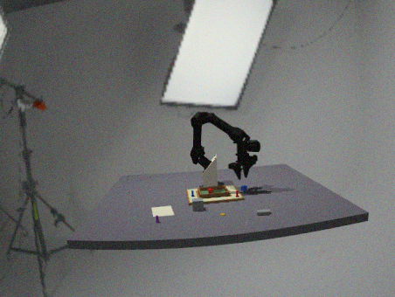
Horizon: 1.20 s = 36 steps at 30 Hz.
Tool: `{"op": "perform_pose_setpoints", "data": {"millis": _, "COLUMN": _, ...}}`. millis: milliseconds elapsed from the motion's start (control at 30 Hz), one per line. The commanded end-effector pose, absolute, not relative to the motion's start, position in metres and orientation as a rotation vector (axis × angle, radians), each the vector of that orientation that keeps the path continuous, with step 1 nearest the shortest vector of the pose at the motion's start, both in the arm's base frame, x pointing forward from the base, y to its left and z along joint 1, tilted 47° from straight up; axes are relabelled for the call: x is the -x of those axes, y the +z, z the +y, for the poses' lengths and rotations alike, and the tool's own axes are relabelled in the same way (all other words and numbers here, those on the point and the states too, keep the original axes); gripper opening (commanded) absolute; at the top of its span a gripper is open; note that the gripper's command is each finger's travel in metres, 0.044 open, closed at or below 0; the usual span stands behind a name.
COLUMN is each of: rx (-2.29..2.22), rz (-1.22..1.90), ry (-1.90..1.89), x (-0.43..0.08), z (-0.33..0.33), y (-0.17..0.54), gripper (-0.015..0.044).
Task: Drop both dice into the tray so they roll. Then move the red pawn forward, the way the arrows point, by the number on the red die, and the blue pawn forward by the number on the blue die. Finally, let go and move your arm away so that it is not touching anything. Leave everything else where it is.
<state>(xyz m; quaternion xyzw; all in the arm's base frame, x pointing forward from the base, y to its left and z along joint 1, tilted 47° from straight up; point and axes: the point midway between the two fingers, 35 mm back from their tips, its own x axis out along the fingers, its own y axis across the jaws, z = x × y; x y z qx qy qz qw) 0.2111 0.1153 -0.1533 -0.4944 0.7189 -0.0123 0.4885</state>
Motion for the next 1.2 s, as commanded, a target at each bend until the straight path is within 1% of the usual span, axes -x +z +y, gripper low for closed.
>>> {"op": "perform_pose_setpoints", "data": {"millis": 0, "rx": 1.158, "rz": 1.729, "ry": -0.069, "x": -0.211, "z": 0.120, "y": -0.159, "gripper": 0.0275}}
{"op": "perform_pose_setpoints", "data": {"millis": 1167, "rx": 1.160, "rz": 1.728, "ry": -0.072, "x": -0.211, "z": 0.076, "y": -0.198, "gripper": 0.0275}}
